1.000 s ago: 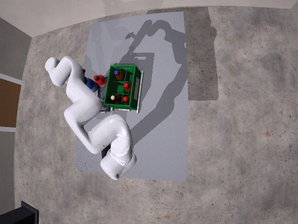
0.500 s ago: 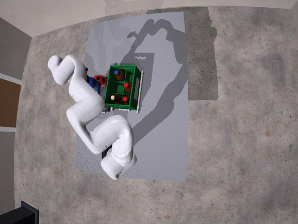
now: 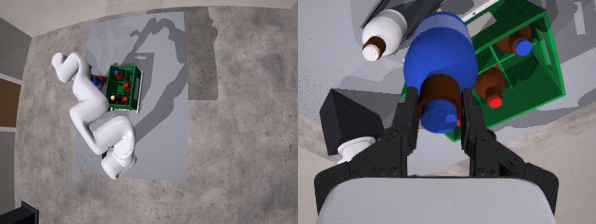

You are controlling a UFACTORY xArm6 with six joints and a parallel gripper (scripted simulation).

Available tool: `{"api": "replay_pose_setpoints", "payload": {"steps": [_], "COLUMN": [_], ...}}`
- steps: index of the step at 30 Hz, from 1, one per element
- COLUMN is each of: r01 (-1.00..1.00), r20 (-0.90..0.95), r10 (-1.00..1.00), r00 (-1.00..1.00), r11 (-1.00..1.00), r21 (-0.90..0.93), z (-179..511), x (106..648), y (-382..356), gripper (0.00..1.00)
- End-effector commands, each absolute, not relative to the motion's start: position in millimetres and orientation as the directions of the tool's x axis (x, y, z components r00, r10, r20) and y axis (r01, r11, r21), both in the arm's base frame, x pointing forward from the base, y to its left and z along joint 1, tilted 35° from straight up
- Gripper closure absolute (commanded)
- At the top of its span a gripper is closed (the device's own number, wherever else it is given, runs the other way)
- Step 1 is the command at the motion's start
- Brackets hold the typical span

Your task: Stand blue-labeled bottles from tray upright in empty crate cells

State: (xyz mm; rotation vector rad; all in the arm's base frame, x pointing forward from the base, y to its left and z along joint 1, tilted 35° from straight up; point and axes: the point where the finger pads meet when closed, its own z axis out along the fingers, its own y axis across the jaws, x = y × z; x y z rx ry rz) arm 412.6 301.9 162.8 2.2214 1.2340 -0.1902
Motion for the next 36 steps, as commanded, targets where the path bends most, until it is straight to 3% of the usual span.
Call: {"api": "replay_pose_setpoints", "payload": {"steps": [1,36], "r01": [0.813,0.813], "r20": [-0.384,-0.384], "r10": [0.733,0.733], "r00": [0.562,0.562], "r11": [-0.401,-0.401], "r21": [0.423,0.423], "z": [169,211], "x": [417,454], "y": [298,246], "gripper": [1.0,1.0]}}
